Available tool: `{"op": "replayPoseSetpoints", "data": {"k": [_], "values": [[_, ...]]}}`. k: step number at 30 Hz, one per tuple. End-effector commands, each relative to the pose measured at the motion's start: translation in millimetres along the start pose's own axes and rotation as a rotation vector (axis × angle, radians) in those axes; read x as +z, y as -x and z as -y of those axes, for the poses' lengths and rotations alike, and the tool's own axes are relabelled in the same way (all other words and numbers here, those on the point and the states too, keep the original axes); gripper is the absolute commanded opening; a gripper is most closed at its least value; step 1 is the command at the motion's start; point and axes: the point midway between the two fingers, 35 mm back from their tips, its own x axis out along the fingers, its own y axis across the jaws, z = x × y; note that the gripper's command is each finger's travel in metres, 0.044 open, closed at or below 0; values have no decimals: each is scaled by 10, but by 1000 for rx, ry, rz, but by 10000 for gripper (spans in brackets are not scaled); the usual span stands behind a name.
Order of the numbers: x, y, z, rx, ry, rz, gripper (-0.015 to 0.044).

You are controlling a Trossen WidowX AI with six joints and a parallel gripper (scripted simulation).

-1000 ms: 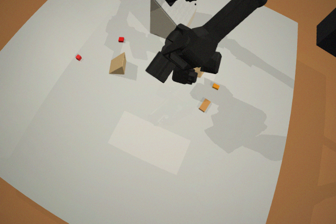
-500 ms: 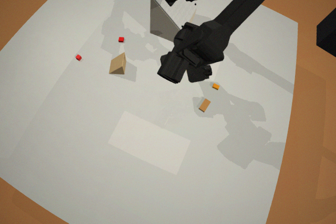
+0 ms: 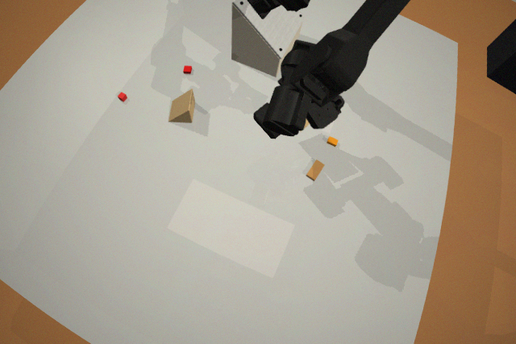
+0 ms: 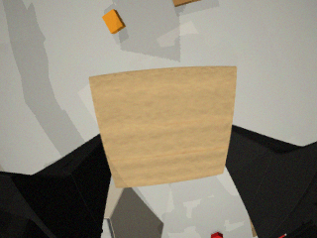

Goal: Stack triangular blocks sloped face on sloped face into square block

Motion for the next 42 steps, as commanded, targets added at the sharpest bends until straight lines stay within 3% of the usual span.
{"op": "replayPoseSetpoints", "data": {"k": [1,23,42], "values": [[21,25,7,-45,136,-11,0],[185,135,52,-253,828,-105,0],[54,312,411,-281,820,-140,0]]}}
